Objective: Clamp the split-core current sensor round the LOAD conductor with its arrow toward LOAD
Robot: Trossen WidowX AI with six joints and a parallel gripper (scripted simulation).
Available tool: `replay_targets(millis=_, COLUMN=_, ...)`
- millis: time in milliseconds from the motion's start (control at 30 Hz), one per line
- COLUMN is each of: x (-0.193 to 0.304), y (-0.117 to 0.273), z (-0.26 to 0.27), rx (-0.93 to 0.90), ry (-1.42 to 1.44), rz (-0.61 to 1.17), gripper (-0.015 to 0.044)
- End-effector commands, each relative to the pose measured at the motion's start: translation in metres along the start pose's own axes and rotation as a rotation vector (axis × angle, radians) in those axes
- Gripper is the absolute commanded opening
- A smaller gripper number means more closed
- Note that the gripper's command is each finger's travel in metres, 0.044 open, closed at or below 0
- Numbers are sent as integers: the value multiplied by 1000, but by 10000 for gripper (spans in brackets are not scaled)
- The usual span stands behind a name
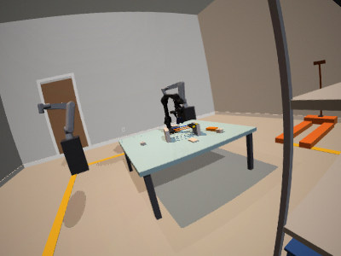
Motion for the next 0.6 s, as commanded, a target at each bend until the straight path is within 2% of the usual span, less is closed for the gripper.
replay_targets(millis=0, x=-9, y=-2, z=-3, rx=-4, ry=-130, rz=8, gripper=0)
replay_targets(millis=567, x=-45, y=-6, z=-21, rx=-1, ry=-774, rz=6, gripper=0)
Point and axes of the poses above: the point midway between the two fingers, 35 mm back from their tips, its own y axis back along the fingers, its own z axis across the jaws, x = y × z, the point moved 8 cm from there along y, back along the fingers, and after that the axes turned 4 degrees about y, right-handed, at the moved point
